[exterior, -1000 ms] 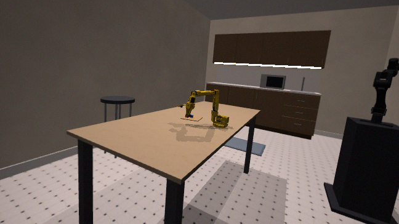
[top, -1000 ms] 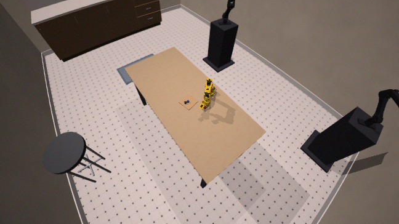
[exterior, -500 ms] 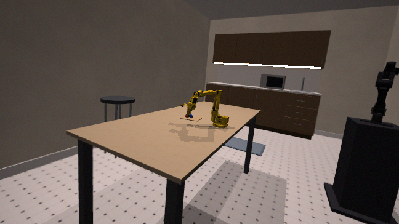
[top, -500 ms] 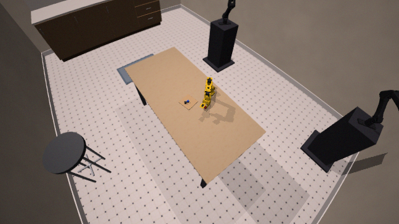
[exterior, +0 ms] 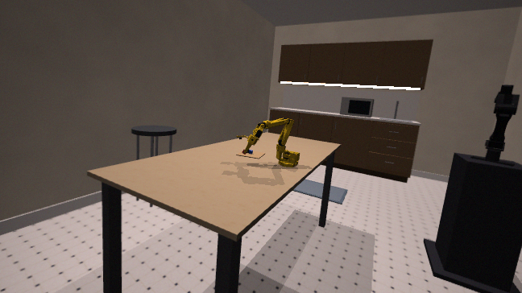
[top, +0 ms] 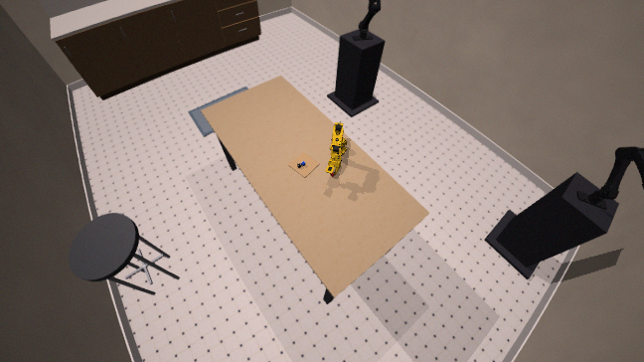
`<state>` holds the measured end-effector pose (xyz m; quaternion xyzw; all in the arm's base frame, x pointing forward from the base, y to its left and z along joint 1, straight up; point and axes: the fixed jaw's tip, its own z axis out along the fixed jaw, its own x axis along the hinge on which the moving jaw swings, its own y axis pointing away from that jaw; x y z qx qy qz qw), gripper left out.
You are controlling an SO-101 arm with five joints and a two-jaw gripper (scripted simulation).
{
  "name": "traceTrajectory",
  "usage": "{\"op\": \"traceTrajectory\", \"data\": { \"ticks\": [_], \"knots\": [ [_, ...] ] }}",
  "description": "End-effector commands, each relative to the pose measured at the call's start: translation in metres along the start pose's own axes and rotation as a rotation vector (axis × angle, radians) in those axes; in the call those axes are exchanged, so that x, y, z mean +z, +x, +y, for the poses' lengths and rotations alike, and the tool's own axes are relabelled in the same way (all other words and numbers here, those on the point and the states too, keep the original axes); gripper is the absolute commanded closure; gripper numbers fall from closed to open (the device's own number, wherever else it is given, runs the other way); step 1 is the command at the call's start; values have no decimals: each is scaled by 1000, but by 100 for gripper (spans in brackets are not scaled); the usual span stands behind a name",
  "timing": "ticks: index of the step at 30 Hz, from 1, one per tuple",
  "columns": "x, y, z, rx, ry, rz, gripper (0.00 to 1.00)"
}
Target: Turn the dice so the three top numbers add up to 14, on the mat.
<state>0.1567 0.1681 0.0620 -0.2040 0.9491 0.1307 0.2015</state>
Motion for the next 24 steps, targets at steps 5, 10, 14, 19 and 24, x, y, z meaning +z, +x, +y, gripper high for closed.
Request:
{"op": "traceTrajectory", "data": {
  "ticks": [5, 10, 14, 19, 24],
  "knots": [
    [-8, -5, 10, -146, -96, -247, 100],
    [-9, -4, 11, -184, -110, -297, 100],
    [-9, -4, 11, -186, -111, -301, 100],
    [-9, -4, 11, -188, -112, -303, 100],
    [-7, -5, 12, -199, -119, -325, 100]
  ]
}}
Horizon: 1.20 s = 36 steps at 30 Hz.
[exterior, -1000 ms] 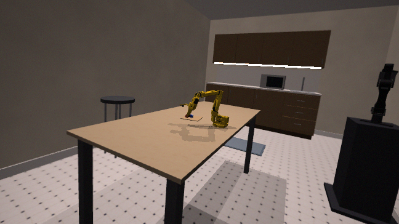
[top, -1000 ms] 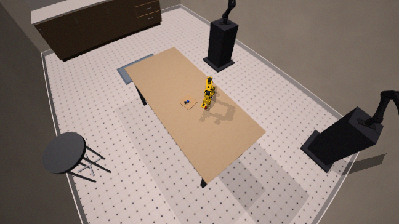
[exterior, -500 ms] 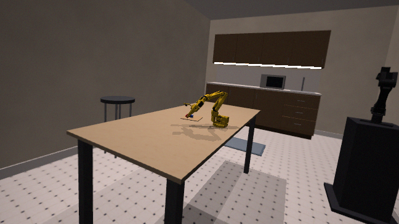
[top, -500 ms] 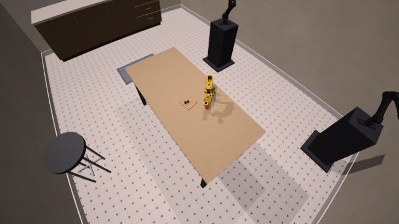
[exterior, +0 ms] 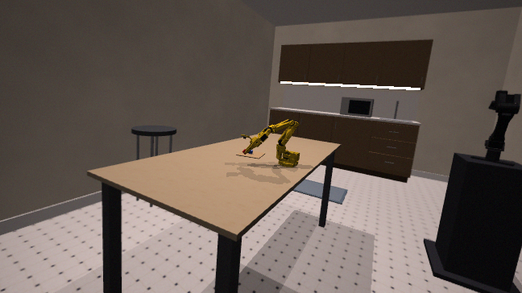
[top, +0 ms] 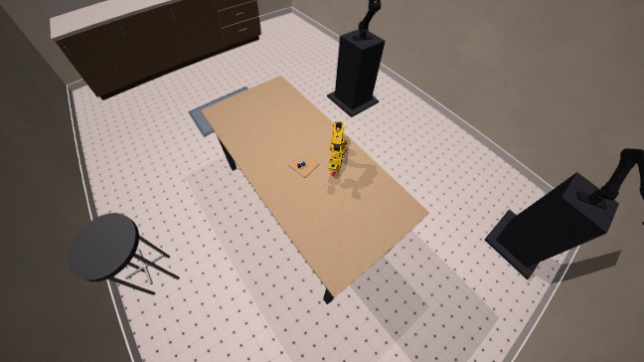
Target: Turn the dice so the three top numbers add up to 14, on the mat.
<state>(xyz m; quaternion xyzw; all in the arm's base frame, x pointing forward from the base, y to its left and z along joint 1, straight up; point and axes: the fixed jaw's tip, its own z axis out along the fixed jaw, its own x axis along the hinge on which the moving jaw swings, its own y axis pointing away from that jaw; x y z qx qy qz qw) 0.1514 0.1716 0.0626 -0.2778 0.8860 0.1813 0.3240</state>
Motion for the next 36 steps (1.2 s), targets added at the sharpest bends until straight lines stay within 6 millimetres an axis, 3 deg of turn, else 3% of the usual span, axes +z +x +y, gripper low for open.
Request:
{"op": "traceTrajectory", "data": {
  "ticks": [1, 16, 36],
  "knots": [
    [-3, -10, 5, -25, -25, -74, 100],
    [5, -10, 11, -123, -70, -268, 100],
    [-4, -7, 15, -221, -102, -478, 100]
  ]
}}
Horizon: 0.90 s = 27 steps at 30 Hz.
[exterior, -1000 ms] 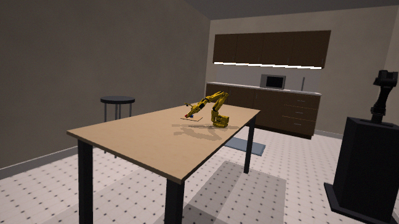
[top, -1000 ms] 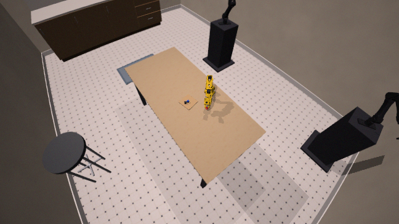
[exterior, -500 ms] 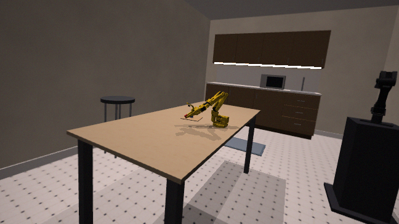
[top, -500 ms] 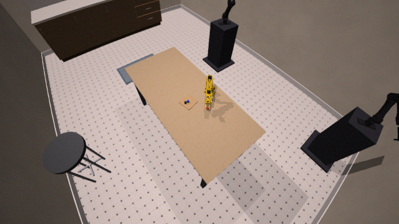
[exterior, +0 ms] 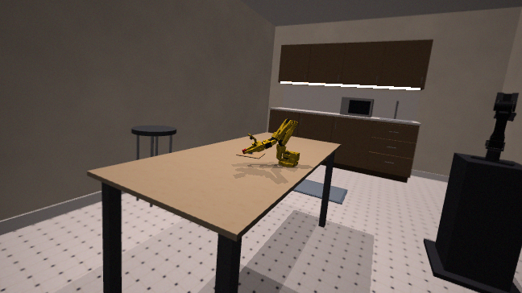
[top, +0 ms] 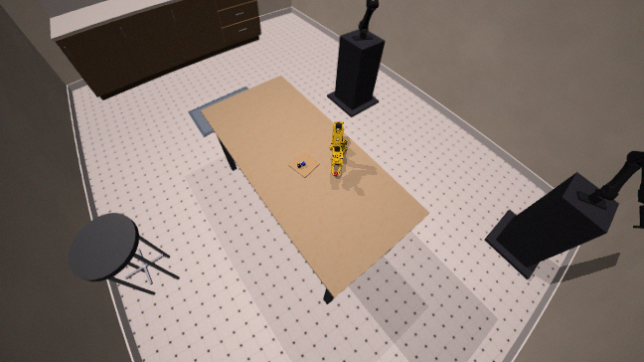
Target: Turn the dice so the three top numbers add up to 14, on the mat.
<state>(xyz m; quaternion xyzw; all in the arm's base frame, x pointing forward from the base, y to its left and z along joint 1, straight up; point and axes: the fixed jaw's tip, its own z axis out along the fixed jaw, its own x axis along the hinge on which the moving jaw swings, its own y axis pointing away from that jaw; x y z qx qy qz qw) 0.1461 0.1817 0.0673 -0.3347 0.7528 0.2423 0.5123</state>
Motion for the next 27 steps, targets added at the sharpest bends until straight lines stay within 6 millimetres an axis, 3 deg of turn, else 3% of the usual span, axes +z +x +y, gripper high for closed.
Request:
{"op": "traceTrajectory", "data": {
  "ticks": [1, 23, 24, 27],
  "knots": [
    [-1, -5, 3, -16, -12, -43, 100],
    [-1, -5, 3, -16, -12, -44, 100],
    [0, 6, 3, -32, -11, 4, 100],
    [0, 6, 3, -32, -11, 4, 100]
  ]
}}
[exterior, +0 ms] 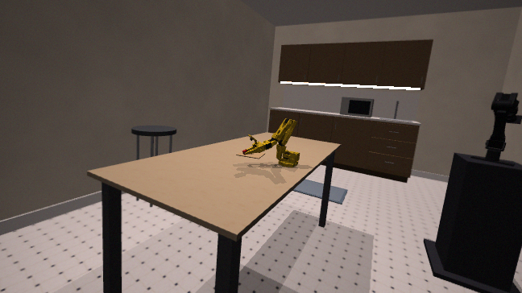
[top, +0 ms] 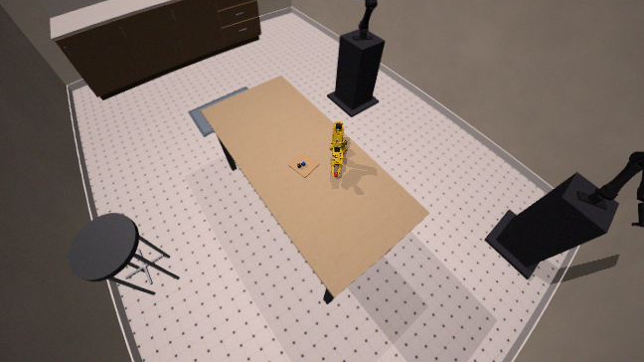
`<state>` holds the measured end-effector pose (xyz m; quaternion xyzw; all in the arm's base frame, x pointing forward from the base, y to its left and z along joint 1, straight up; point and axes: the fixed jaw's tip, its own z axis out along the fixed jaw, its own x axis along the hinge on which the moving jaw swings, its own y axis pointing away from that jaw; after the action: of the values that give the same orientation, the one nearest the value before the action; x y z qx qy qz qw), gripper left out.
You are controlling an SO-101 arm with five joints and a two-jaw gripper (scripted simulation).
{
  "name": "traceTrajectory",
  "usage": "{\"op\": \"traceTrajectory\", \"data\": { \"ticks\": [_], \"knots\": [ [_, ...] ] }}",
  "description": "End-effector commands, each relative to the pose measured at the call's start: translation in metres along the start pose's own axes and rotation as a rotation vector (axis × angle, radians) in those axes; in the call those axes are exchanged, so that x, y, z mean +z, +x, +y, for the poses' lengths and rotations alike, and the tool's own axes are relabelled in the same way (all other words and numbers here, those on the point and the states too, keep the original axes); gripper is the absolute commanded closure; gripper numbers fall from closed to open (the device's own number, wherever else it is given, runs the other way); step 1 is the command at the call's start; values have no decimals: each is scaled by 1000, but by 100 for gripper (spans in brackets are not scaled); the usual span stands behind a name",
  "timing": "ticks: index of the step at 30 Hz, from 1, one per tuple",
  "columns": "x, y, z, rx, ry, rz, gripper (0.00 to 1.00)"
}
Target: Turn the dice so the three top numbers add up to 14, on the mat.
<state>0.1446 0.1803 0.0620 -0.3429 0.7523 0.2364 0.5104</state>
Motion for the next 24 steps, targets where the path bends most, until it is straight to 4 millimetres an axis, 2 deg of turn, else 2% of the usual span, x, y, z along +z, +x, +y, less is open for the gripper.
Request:
{"op": "traceTrajectory", "data": {
  "ticks": [1, 24],
  "knots": [
    [0, 0, 3, -14, -10, -6, 100],
    [2, 5, 3, -14, -10, -6, 100]
  ]
}}
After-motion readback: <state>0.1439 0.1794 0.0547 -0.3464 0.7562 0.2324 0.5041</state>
